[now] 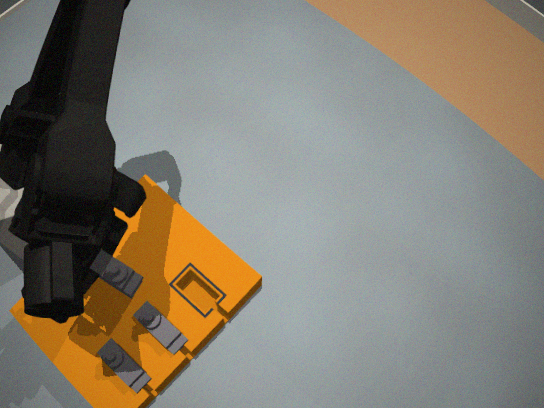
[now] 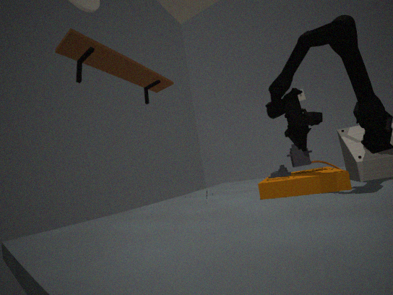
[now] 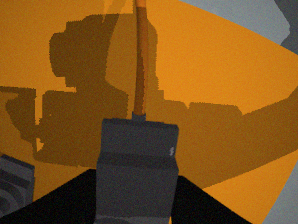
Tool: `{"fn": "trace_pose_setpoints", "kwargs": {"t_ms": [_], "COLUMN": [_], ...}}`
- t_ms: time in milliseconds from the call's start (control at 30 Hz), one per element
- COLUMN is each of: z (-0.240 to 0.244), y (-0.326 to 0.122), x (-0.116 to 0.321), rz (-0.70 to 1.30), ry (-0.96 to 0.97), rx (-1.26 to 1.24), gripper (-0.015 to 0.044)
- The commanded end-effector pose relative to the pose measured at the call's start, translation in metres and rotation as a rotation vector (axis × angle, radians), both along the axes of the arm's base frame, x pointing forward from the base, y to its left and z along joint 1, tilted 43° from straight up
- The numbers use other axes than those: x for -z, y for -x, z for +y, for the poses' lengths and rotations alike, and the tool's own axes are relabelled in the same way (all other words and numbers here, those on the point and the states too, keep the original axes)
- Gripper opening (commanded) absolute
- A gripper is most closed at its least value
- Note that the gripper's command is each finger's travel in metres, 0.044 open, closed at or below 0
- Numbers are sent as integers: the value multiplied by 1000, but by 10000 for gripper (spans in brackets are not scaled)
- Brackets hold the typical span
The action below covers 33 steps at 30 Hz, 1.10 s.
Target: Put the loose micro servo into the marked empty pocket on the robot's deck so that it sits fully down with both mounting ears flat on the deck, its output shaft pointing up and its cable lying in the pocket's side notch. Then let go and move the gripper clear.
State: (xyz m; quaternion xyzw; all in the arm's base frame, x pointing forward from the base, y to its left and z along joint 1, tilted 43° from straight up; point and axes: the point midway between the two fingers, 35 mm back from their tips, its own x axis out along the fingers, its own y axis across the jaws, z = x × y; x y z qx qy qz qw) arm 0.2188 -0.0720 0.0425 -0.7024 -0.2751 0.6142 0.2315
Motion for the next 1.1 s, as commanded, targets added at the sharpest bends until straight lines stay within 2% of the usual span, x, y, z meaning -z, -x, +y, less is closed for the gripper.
{"fn": "trace_pose_setpoints", "kwargs": {"t_ms": [0, 300, 500, 1067], "z": [12, 47, 49, 49], "y": [-3, -8, -9, -9], "x": [-15, -46, -49, -49], "rz": [-7, -7, -30, -413], "ry": [1, -1, 2, 59], "rx": [6, 6, -19, -439], "gripper": [0, 0, 0, 0]}}
